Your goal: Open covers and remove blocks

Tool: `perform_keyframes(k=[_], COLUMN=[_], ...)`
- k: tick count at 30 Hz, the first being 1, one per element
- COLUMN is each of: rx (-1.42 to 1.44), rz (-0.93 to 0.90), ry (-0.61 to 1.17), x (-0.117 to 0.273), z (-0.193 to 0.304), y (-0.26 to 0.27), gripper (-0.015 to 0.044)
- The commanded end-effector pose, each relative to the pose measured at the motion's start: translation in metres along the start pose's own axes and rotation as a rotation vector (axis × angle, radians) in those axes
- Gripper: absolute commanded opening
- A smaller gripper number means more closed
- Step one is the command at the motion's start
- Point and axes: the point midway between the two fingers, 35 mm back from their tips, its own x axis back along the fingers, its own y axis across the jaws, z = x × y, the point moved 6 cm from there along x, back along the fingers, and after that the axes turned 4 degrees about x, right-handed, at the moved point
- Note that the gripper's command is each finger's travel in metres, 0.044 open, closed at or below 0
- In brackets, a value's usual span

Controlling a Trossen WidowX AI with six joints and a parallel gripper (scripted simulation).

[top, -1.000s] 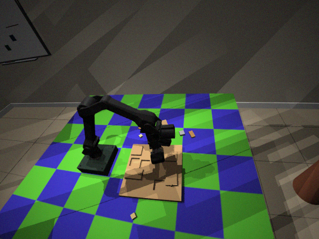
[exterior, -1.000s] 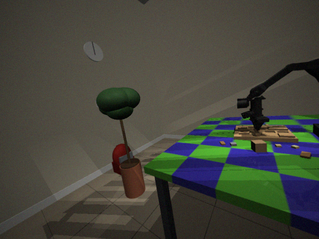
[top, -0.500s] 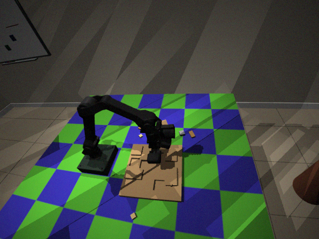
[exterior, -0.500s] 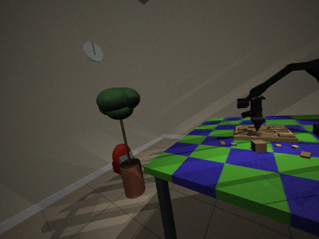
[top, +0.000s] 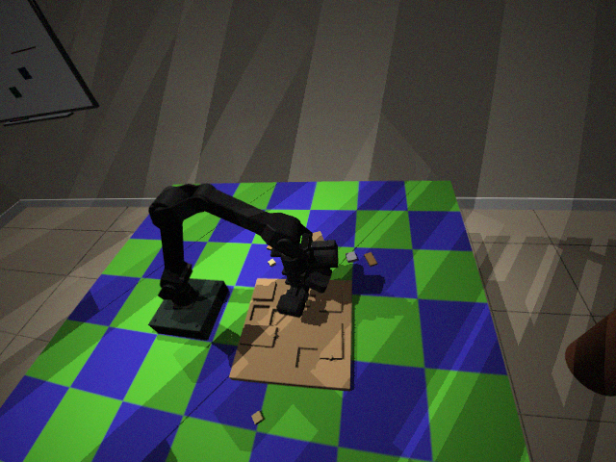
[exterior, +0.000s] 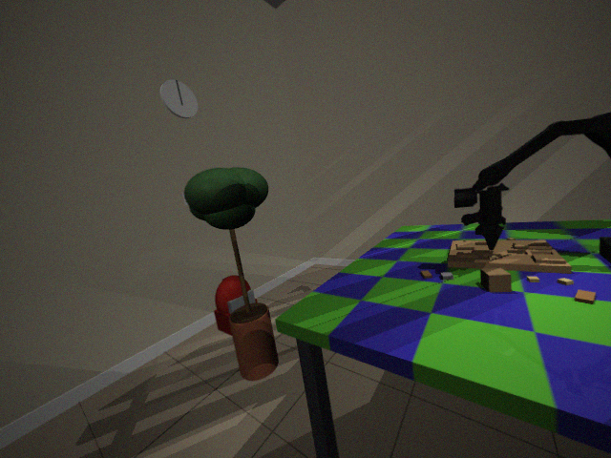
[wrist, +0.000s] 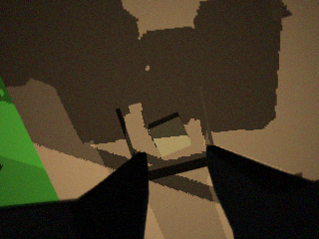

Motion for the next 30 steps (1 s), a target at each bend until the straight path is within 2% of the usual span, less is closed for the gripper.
perform_keyframes(k=[1,30], rx=[-0.051,-0.485], rz=[-0.003,-0.003], ry=[-0.001,-0.001], x=[0.0001,0.0001], z=[-0.0001,-0.0001], y=[0.0004,0.0004], gripper=[0.0144,0.0144])
